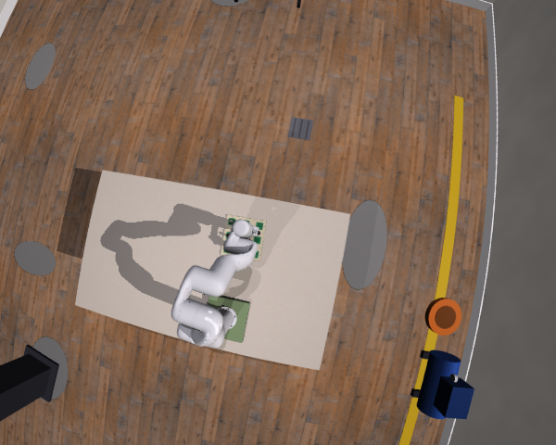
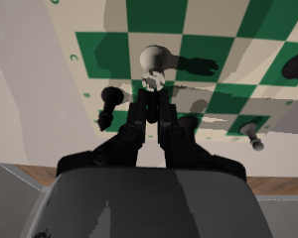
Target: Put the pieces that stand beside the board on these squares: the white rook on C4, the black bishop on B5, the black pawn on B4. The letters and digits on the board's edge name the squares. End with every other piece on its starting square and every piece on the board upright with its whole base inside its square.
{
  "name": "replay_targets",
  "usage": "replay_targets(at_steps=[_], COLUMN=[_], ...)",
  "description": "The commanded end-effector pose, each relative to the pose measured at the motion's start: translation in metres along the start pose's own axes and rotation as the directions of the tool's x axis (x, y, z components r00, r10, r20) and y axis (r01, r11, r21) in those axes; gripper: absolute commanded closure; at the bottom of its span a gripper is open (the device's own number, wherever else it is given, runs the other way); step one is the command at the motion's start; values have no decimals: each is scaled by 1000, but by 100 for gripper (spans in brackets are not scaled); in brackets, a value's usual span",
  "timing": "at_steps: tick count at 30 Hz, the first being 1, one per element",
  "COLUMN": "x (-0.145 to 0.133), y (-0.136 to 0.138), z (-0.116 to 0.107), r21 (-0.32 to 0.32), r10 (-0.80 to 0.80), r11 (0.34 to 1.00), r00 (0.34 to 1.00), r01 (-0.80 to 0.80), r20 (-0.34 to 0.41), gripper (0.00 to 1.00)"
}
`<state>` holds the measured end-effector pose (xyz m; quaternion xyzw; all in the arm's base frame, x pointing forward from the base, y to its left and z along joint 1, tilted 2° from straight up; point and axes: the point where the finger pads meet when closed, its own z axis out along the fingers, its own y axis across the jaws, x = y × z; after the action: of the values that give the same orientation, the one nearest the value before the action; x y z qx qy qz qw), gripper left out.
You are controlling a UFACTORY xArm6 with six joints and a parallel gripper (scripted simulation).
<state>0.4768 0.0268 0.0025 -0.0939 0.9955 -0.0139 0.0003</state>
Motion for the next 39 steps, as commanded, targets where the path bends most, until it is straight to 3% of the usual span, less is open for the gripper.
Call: replay_targets(at_steps=[1,35,36,38,39], x=[-2,-2,-2,-2,-2], y=[0,0,0,0,0], z=[-1,-1,-1,-1,-1], r21=[1,1,1,1,1], r10=[0,0,0,0,0], r11=[1000,1000,1000,1000,1000], r00=[1000,1000,1000,1000,1000], r01=[0,0,0,0,0], r20=[4,4,4,4,4], gripper=[100,100,93,93,86])
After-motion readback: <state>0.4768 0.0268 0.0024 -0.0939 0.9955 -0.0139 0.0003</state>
